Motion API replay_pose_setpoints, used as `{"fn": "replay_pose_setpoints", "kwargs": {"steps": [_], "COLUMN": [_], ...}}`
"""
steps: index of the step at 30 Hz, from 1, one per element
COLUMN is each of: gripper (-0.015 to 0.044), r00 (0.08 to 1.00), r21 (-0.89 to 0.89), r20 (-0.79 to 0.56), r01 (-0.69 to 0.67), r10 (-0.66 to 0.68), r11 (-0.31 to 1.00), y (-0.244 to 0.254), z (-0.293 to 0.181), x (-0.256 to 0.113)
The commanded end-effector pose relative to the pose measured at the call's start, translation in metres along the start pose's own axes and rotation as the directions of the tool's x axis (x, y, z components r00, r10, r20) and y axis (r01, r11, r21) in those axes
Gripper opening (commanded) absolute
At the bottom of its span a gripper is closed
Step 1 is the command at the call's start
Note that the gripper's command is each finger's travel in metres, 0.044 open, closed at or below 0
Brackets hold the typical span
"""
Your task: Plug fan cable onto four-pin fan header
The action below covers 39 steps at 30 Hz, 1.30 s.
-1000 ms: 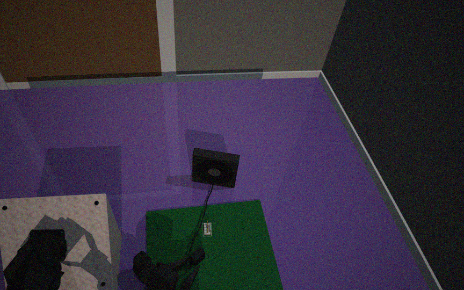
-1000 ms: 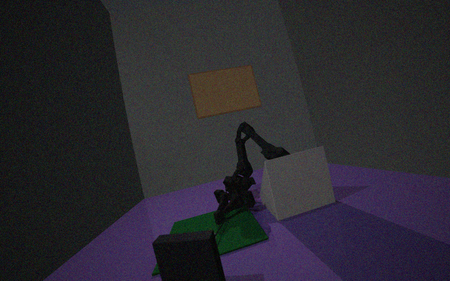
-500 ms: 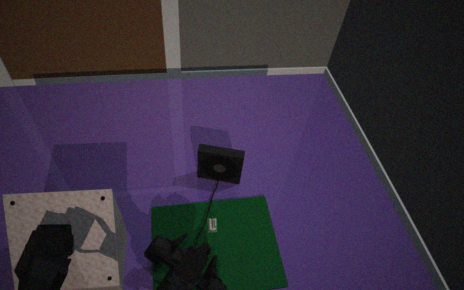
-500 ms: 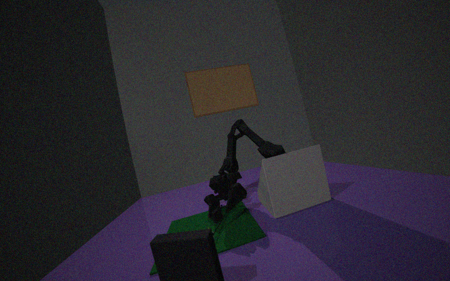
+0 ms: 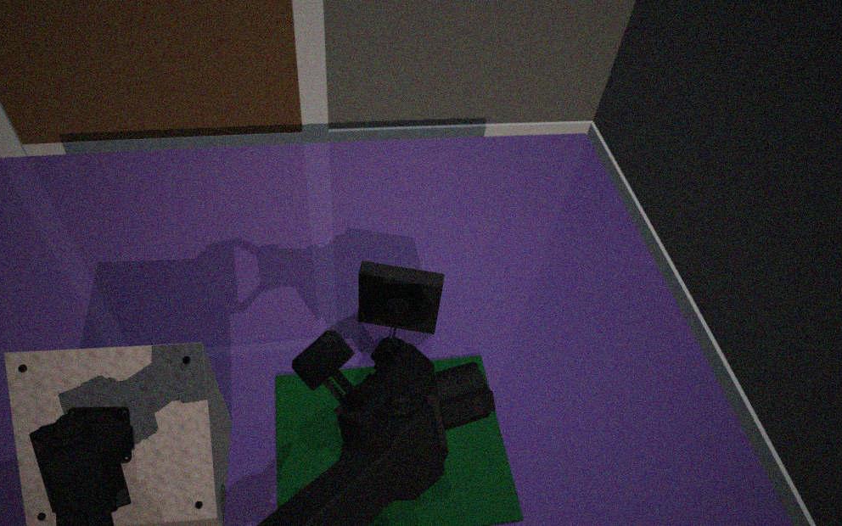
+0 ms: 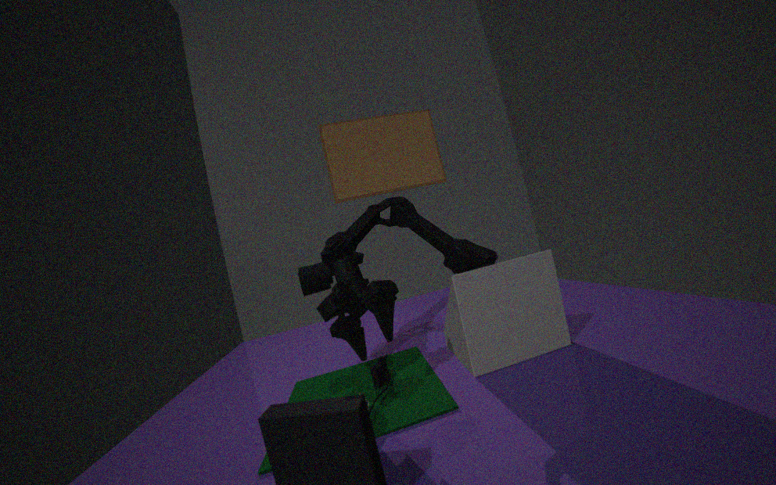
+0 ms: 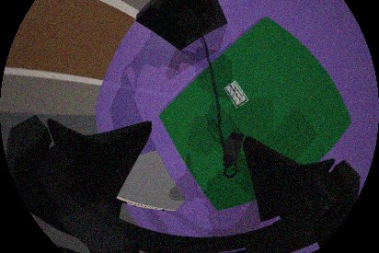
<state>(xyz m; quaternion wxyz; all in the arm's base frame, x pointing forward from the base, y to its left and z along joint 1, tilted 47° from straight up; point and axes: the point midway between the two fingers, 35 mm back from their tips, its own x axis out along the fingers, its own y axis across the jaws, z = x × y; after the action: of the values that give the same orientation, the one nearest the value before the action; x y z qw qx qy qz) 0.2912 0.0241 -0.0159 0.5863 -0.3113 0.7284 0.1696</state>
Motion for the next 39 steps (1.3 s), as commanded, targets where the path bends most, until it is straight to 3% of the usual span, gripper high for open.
{"fn": "replay_pose_setpoints", "kwargs": {"steps": [1, 4, 6, 14, 22, 39], "gripper": [0.044, 0.044, 0.044, 0.044, 0.044, 0.044], "r00": [0.945, 0.863, 0.838, 0.838, 0.836, 0.836], "r21": [-0.044, -0.112, -0.13, -0.132, -0.132, -0.132], "r20": [-0.185, -0.229, -0.233, -0.232, -0.234, -0.234], "r01": [0.267, 0.436, 0.476, 0.475, 0.478, 0.478], "r10": [-0.27, -0.45, -0.494, -0.493, -0.496, -0.496], "r11": [0.963, 0.893, 0.87, 0.87, 0.868, 0.868], "y": [0.021, 0.031, 0.033, 0.029, -0.016, -0.026], "z": [0.009, 0.016, 0.018, 0.017, -0.005, -0.009], "x": [-0.043, -0.071, -0.078, -0.071, 0.004, 0.02]}}
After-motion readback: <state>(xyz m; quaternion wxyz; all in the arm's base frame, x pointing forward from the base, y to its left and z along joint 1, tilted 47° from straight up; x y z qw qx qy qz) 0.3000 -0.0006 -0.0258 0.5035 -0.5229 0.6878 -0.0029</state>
